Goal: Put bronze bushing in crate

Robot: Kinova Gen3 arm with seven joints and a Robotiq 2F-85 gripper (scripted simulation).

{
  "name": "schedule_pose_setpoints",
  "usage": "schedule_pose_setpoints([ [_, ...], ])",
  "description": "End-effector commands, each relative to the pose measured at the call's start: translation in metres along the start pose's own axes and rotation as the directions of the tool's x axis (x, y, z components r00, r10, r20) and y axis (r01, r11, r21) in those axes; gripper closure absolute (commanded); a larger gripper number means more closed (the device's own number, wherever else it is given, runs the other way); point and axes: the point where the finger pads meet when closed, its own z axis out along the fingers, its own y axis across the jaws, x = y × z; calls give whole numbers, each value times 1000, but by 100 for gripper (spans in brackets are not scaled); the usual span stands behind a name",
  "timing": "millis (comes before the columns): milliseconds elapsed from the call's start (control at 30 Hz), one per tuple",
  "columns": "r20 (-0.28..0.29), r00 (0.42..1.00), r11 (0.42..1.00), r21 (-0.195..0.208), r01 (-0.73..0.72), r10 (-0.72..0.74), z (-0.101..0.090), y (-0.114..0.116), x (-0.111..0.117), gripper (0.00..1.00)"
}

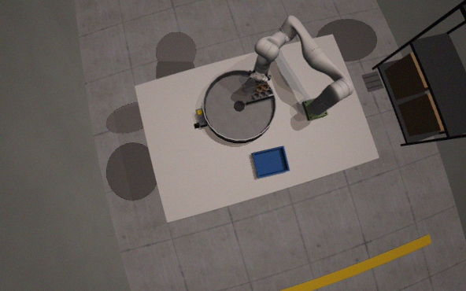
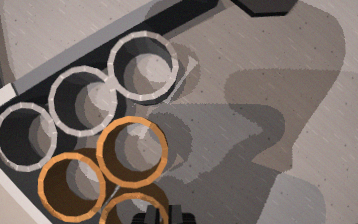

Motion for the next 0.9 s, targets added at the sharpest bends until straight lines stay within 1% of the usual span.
schedule_pose_setpoints([
  [0,1,1000,1000,-1,1,-1,-5,0,0,100],
  [67,1,1000,1000,-1,1,-1,-8,0,0,100],
  [500,1,1000,1000,-4,3,-3,-8,1,0,100],
  [633,2,1000,1000,-4,4,-4,-14,1,0,100],
  [867,2,1000,1000,-4,4,-4,-14,1,0,100],
])
